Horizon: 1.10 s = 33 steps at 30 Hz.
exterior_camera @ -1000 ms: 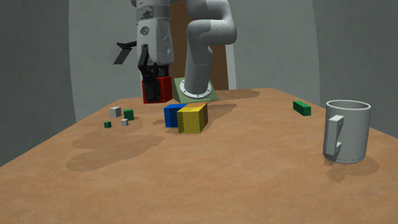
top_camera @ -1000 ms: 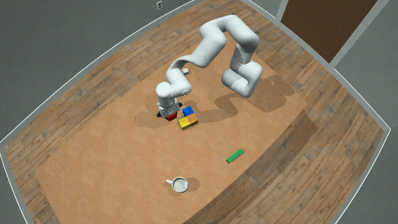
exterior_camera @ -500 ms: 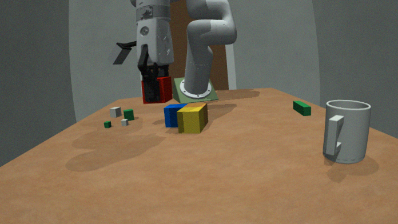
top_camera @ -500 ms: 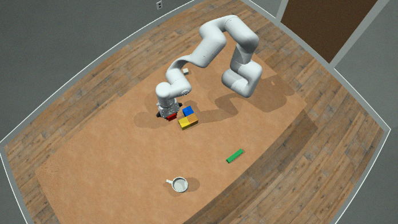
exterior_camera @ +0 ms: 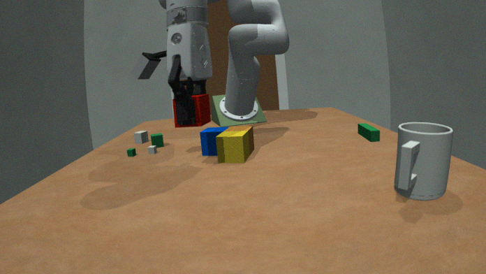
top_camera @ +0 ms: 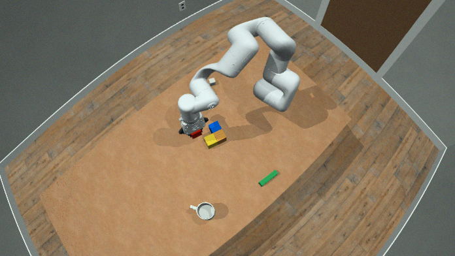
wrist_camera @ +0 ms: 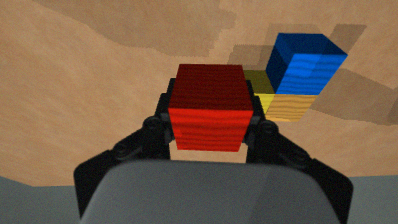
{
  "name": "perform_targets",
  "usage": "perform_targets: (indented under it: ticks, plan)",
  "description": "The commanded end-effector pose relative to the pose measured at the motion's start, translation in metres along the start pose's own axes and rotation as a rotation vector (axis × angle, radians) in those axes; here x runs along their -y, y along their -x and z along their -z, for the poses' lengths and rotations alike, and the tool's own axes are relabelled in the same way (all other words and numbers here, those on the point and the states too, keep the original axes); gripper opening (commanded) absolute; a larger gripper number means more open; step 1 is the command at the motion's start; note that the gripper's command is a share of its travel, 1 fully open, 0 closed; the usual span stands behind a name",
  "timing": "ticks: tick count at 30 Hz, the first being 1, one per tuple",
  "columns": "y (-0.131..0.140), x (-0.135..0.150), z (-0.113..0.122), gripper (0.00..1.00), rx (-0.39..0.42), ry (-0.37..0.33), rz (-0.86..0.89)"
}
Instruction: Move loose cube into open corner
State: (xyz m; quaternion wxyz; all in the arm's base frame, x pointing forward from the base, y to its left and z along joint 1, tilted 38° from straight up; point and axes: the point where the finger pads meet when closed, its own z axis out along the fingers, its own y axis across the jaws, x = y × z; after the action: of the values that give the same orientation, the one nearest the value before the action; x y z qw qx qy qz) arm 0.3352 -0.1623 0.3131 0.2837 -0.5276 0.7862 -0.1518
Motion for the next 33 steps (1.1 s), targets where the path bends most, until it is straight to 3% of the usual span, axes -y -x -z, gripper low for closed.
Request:
perform_targets:
  ticks: [1,33]
  plan:
    - [0.0,0.001,0.0,0.0,0.0,-0.004,0.0]
    - [0.0,0.001,-0.033,0.0,0.0,-0.004,0.0]
